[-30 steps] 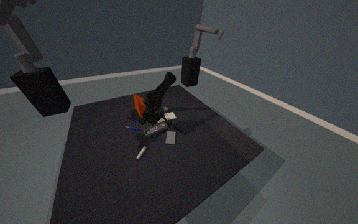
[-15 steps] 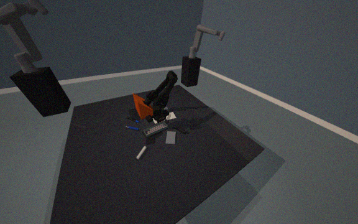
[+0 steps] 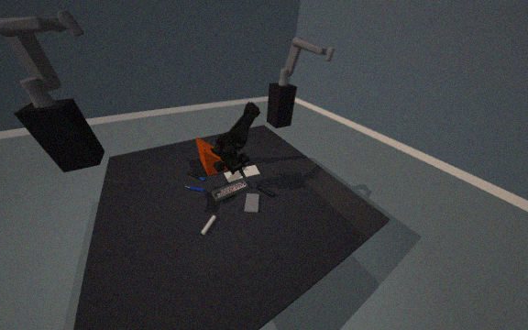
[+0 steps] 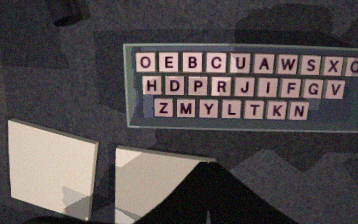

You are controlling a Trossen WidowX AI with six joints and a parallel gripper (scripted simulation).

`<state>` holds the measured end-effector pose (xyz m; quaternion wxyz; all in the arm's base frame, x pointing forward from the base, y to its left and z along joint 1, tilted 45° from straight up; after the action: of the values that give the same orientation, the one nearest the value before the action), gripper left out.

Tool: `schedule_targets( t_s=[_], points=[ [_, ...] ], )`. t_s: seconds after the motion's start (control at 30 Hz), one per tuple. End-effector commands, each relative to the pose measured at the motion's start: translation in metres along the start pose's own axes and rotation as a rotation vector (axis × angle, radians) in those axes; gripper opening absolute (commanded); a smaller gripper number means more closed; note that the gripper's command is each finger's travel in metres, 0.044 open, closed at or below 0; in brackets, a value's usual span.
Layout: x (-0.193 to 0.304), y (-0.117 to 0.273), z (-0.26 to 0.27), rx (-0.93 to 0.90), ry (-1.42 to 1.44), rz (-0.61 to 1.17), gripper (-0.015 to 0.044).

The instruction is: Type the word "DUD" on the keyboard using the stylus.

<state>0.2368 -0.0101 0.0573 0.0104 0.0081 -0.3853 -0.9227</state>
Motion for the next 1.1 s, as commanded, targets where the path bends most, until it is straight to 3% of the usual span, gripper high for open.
schedule_targets(
  t_s=[0.0, 0.03, 0.17, 0.3, 0.6, 0.7, 0.8, 1.07],
  points=[
    [0.0, -0.001, 0.0, 0.0, -0.004, 0.0, 0.0],
    [0.0, 0.0, 0.0, 0.001, 0.002, 0.0, 0.0],
    [0.0, 0.0, 0.0, 0.001, 0.002, 0.0, 0.0105],
    [0.0, 0.0, 0.0, 0.0, 0.002, 0.0, 0.0],
    [0.0, 0.0, 0.0, 0.0, 0.002, 0.0, 0.0],
    [0.0, 0.0, -0.001, 0.004, -0.016, 0.002, 0.0079],
    [0.001, -0.004, -0.023, 0.059, -0.267, 0.021, 0.015],
    [0.016, -0.017, -0.096, 0.275, -1.136, 0.003, 0.015]
  ],
)
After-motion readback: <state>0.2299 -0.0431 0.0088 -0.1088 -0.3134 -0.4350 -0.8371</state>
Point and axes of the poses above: the point midway between the two fingers, 35 mm back from their tips, its own y axis back along the fingers, its own z axis across the jaws, x = y × z, the point moved 3 cm from there along y, back along the fingers, and after that the axes turned 5 degrees about -y, right-handed, at the moved point
